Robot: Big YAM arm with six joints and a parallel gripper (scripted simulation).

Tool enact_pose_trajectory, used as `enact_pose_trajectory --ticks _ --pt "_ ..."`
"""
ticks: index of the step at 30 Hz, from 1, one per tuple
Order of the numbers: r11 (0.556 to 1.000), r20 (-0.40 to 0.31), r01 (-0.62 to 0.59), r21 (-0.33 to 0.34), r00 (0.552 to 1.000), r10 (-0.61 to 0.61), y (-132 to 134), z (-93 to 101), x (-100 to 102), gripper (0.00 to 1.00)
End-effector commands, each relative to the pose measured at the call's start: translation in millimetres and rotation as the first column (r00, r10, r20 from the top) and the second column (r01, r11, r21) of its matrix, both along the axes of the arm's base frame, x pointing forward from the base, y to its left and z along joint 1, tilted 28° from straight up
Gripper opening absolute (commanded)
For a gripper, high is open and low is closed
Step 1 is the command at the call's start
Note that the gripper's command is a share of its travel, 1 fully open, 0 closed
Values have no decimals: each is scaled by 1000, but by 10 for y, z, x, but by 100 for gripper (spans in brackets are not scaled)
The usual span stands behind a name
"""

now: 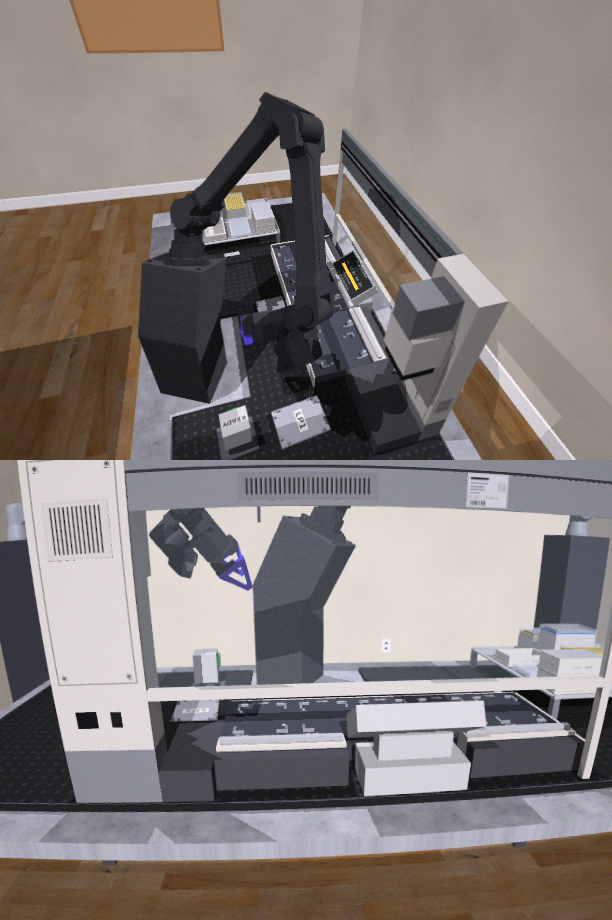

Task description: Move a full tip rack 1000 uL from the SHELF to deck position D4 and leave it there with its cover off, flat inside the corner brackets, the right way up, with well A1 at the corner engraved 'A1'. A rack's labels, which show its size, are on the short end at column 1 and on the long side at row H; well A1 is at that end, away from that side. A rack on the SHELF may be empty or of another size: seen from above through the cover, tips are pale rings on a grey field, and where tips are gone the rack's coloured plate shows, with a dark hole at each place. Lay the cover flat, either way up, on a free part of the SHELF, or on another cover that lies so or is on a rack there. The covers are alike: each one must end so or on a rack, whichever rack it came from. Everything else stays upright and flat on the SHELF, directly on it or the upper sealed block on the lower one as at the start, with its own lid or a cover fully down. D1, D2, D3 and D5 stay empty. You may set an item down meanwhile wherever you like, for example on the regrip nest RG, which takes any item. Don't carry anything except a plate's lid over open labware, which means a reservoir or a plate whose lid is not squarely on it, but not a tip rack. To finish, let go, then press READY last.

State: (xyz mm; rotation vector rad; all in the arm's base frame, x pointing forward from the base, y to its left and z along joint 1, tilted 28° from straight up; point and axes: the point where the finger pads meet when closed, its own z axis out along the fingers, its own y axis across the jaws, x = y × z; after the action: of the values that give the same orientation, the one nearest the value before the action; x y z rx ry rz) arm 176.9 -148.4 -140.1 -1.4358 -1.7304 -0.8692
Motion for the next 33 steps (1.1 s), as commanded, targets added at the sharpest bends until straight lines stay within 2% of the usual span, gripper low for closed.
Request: enact_pose_trajectory --ticks 1,17,19,33 --pt "1000 3 3 -5 1000 -2 -23 9 7 100" --pt "1000 3 3 -5 1000 -2 -23 9 7 100" --pt "998 58 -35 -43 998 37 42 93 89 100" --pt "975 238 -161 -153 952 195 590 418 265 100"
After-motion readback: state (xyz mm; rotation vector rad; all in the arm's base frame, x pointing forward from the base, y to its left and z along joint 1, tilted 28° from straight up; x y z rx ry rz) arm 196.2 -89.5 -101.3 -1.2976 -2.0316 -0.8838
